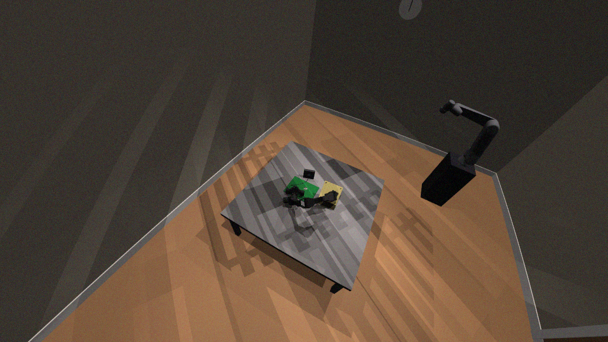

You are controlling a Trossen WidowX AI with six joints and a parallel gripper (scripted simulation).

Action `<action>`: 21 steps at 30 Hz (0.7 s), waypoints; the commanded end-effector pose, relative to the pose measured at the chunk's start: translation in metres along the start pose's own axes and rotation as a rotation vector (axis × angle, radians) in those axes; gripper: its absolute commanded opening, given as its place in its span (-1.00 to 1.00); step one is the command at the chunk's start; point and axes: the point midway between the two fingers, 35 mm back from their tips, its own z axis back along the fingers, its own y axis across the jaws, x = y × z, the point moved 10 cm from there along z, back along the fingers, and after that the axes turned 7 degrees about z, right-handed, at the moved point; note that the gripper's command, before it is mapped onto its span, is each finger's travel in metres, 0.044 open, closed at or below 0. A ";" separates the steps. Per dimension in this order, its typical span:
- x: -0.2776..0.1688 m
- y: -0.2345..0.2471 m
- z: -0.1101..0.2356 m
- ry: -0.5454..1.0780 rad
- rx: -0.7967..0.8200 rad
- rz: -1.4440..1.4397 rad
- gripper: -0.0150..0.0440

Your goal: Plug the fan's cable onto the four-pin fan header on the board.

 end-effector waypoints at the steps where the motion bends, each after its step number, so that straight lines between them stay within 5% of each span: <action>1: 0.000 0.000 0.000 0.000 0.000 0.000 0.20; 21: 0.010 0.002 0.026 0.000 0.001 -0.001 0.20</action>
